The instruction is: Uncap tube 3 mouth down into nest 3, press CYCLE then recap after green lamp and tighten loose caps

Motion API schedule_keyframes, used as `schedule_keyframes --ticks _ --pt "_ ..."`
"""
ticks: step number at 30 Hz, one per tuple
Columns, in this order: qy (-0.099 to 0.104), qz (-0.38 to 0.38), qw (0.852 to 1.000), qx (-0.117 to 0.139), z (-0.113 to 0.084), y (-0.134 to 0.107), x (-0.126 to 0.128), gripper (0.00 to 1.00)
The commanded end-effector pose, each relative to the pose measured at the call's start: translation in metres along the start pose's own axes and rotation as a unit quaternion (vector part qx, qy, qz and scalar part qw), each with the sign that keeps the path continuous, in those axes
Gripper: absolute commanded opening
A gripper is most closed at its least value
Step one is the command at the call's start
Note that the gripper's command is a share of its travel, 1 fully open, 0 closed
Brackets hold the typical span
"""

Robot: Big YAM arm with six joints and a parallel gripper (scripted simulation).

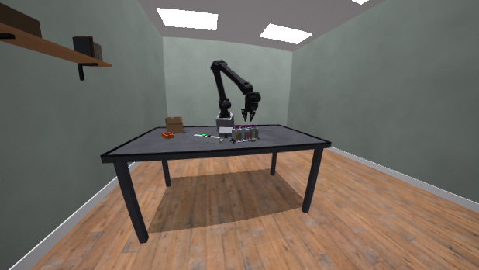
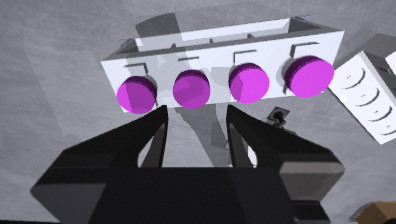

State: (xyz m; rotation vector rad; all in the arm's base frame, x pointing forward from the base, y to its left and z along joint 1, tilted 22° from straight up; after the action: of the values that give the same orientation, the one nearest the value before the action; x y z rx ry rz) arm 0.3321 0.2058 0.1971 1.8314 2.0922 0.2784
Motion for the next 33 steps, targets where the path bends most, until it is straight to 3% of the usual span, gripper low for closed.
schedule_keyframes --ticks 1,17,18,20,22,28,33 --pt "0.004 0.001 1.0 -0.008 -0.009 0.009 0.005 0.49" --pt "0.004 0.001 1.0 -0.008 -0.009 0.009 0.005 0.49" --pt "0.007 -0.036 0.999 -0.017 -0.019 0.022 -0.007 0.49" --pt "0.004 -0.106 0.994 -0.016 -0.019 0.024 -0.025 0.49" --pt "0.004 -0.106 0.994 -0.016 -0.019 0.024 -0.025 0.49" --pt "0.002 -0.106 0.994 -0.023 -0.023 0.042 -0.073 0.49" --pt "-0.001 -0.11 0.994 -0.008 -0.011 0.05 -0.1 0.49"
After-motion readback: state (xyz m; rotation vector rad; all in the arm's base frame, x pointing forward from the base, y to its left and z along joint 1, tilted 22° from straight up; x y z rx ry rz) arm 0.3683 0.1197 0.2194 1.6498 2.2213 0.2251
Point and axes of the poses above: the point where the finger pads meet when closed, its own z axis out along the fingers, its own x axis across the jaws, y = z × x, the point moved 7 cm from there along -z, back along the fingers, and after that the axes turned 11 degrees about z, right-handed, at the moved point
